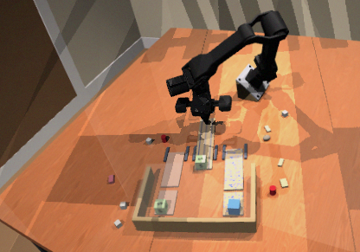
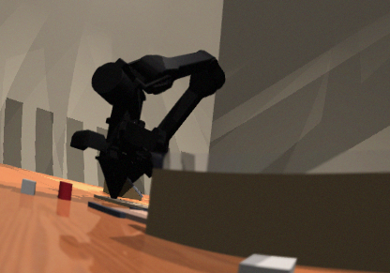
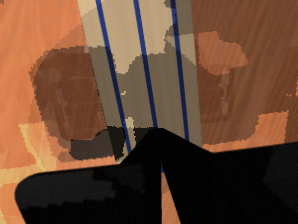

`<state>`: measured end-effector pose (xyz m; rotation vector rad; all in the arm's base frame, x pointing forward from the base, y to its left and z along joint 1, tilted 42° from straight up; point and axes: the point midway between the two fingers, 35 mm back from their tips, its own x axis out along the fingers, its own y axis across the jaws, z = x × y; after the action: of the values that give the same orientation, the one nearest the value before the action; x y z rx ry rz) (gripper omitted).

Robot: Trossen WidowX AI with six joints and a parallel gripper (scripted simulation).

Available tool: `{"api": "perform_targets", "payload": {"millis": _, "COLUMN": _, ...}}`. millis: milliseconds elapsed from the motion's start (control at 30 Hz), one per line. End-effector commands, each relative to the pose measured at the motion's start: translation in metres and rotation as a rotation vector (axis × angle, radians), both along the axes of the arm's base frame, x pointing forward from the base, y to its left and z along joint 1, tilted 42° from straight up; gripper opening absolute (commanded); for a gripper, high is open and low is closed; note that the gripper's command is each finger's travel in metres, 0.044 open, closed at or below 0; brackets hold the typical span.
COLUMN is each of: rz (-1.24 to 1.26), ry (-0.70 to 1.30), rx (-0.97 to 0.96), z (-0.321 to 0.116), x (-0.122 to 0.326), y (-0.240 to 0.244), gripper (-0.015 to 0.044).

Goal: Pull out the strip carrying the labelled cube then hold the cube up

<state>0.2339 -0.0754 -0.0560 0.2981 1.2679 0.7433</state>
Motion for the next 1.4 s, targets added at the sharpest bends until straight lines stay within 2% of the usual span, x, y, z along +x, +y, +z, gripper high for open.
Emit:
{"api": "perform_targets", "payload": {"millis": 0, "rz": 0.017, "ry": 0.025, "rx": 0.0, "z": -0.004, "x": -0.012, "y": 0.004, "gripper": 0.0}}
{"api": "perform_targets", "payload": {"millis": 300, "rz": 0.017, "ry": 0.025, "rx": 0.0, "z": -0.005, "x": -0.013, "y": 0.004, "gripper": 0.0}}
{"api": "perform_targets", "payload": {"millis": 467, "rz": 0.016, "ry": 0.024, "rx": -0.002, "z": 0.028, "x": -0.008, "y": -0.027, "gripper": 0.0}}
{"api": "perform_targets", "payload": {"millis": 600, "rz": 0.017, "ry": 0.026, "rx": -0.002, "z": 0.03, "x": -0.008, "y": -0.029, "gripper": 0.0}}
{"api": "perform_targets", "payload": {"millis": 1167, "rz": 0.046, "ry": -0.002, "rx": -0.004, "z": 0.059, "x": 0.061, "y": -0.018, "gripper": 0.044}}
{"api": "perform_targets", "payload": {"millis": 1367, "rz": 0.046, "ry": -0.004, "rx": -0.004, "z": 0.071, "x": 0.086, "y": -0.015, "gripper": 0.044}}
